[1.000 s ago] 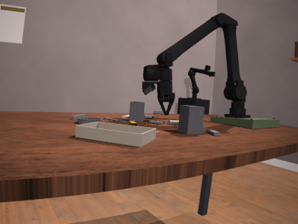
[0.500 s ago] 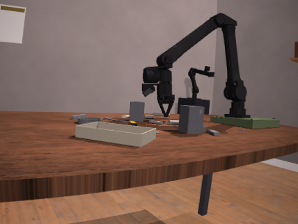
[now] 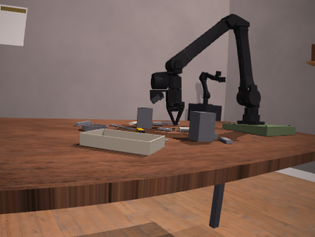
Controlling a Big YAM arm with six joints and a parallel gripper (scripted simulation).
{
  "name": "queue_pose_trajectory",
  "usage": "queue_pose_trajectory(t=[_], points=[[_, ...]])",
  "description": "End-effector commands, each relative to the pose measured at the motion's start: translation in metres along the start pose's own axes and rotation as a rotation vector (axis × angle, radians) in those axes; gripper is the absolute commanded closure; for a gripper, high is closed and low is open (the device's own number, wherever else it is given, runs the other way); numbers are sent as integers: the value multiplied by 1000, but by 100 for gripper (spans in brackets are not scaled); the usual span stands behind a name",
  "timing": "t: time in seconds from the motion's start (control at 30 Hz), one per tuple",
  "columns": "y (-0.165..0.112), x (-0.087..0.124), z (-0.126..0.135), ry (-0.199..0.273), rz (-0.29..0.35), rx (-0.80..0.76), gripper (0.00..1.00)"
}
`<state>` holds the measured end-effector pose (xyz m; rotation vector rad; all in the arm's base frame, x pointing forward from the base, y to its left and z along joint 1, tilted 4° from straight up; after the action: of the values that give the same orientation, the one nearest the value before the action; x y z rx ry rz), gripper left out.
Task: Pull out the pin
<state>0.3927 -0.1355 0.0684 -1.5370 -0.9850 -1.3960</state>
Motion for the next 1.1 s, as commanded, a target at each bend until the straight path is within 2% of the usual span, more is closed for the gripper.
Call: queue_pose_trajectory(t=[0.0, 1.07], points=[[0, -11, -3, 2, 14, 6, 100], [-2, -17, -3, 3, 19, 6, 100]])
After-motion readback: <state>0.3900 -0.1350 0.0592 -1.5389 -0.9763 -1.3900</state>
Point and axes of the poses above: the point where the finger pads meet when closed, its own x axis back along the fingers, its own z axis across the jaws, y = z × x, the point moved 7 cm from there along x, back along the fingers, and after that the axes turned 13 degrees about x, right-handed, at the moved point
